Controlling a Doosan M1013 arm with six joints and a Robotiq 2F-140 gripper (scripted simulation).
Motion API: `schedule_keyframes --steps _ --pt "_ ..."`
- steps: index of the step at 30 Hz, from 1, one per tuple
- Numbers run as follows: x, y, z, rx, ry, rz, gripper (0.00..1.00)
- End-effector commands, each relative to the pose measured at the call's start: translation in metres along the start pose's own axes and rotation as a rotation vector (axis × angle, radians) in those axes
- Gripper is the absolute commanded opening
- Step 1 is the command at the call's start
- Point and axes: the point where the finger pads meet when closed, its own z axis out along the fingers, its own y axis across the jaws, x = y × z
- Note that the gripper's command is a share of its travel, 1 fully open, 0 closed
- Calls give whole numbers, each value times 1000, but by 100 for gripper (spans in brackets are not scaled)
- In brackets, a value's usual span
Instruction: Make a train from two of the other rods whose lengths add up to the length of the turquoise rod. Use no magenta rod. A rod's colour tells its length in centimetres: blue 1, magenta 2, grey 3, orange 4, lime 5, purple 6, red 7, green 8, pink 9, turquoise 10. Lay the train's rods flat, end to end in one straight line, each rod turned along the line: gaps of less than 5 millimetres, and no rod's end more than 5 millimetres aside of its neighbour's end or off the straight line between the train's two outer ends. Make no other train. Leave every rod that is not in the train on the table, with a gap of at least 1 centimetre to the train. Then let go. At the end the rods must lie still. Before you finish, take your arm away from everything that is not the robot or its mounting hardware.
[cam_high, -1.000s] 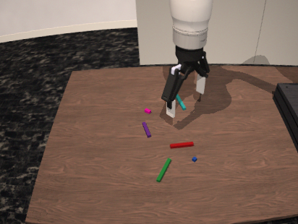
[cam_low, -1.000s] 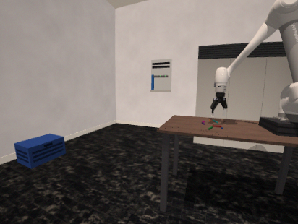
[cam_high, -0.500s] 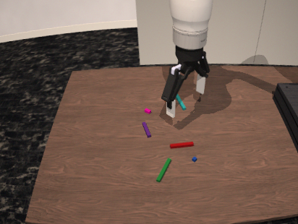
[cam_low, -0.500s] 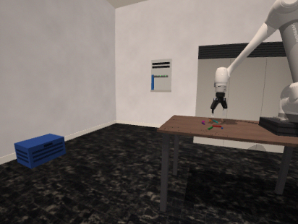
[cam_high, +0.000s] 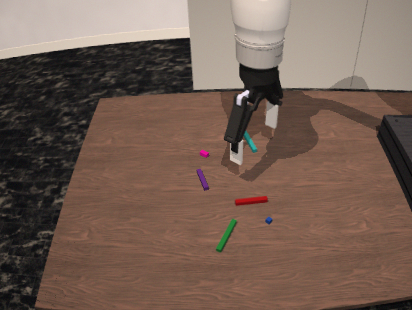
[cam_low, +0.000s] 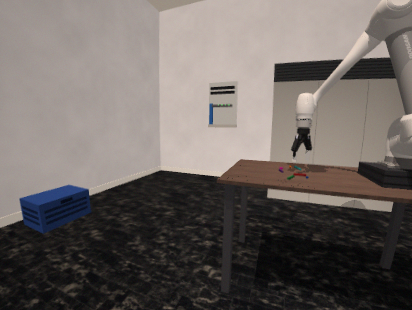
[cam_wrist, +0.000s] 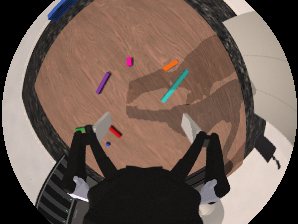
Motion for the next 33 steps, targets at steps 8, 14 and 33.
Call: schedule_keyframes --steps 8,14,33 --pt "17 -15 0 5 -2 -437 100" --pt "25 -21 0 5 -2 -629 100" --pt "26 -23 0 5 -2 -666 100"
